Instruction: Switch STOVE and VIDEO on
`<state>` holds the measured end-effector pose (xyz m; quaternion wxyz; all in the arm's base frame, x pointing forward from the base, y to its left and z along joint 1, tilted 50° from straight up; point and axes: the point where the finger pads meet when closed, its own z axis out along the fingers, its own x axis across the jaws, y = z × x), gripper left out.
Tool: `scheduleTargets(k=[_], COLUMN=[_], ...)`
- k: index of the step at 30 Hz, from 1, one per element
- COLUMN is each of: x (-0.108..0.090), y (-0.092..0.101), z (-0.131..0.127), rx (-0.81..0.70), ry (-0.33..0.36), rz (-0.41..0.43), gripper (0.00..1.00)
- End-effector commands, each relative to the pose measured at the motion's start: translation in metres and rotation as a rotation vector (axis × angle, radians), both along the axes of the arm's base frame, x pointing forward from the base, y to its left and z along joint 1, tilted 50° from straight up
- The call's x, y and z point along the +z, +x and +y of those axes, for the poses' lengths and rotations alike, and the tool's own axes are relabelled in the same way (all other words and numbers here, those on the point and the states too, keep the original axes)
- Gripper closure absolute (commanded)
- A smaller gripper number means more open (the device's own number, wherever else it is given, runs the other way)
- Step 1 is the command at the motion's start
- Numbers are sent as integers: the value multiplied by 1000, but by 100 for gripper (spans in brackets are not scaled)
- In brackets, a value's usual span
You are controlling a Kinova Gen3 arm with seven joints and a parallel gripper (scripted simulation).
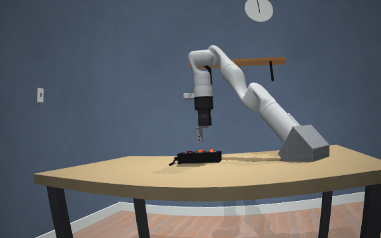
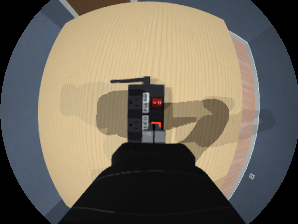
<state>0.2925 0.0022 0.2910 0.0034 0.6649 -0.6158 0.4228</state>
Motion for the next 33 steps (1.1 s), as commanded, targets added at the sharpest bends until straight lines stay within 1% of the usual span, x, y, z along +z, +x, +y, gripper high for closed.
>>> scheduleTargets(k=[1, 8, 9, 14, 18, 27, 29, 33], x=[0, 0, 0, 1, 7, 35, 35, 48], y=[0, 0, 0, -1, -5, -30, -30, -42], z=[0, 0, 0, 1, 6, 28, 28, 40], rx=[1, 1, 1, 1, 1, 1, 1, 1], ry=[1, 1, 1, 1, 1, 1, 1, 1], rz=[-1, -1, -1, -1, -1, -1, -1, -1], gripper=[100, 100, 0, 0, 0, 0, 0, 0])
